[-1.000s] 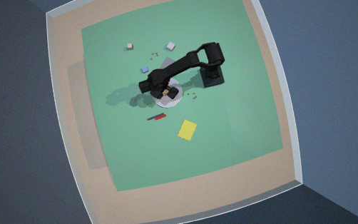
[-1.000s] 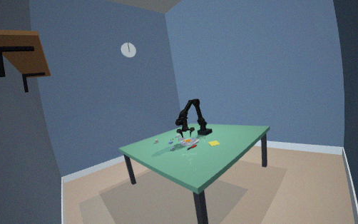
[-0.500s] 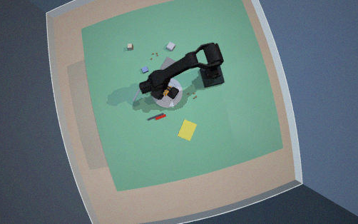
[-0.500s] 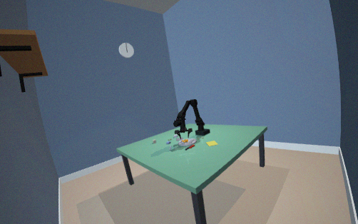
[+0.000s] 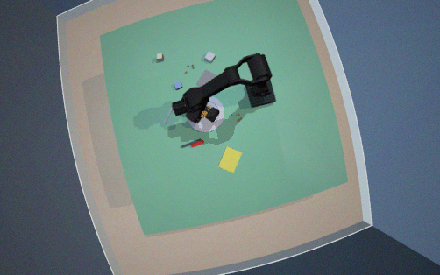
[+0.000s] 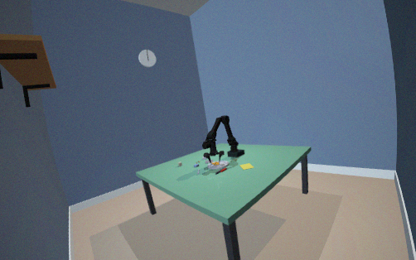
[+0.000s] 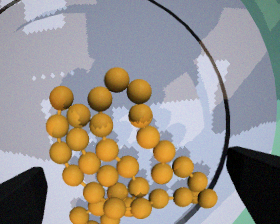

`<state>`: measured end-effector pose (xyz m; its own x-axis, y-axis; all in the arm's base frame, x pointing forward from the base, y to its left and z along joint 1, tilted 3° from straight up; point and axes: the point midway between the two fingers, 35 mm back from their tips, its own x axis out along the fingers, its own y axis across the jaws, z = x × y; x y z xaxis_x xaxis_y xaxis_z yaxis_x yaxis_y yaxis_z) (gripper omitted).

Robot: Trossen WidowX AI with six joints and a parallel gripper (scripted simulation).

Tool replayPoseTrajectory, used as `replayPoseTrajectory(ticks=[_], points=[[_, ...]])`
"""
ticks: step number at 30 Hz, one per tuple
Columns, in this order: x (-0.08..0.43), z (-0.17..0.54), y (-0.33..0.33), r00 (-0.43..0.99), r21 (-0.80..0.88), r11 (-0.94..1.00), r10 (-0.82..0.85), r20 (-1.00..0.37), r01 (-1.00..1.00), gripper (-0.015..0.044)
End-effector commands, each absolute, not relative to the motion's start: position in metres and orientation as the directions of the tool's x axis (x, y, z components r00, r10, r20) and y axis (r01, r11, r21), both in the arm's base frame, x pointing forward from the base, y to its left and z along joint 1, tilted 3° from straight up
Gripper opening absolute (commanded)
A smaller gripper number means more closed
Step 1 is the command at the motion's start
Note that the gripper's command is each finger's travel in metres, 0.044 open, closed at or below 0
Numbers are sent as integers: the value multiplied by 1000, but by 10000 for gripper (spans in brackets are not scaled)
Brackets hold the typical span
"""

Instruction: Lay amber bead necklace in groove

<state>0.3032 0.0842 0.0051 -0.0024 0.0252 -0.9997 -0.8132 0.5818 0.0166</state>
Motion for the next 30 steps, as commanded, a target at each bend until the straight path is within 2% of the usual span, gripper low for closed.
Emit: replayPoseTrajectory(ticks=[1,10,20,30], points=[[299,-4,84,-17,29,578,26,-1000,-815,380],[299,-7,84,-19,31,577,26,-999,-816,380],[300,-6,84,-13,23,581,22,-1000,-813,118],[300,-6,84,-13,23,581,22,-1000,-813,51]])
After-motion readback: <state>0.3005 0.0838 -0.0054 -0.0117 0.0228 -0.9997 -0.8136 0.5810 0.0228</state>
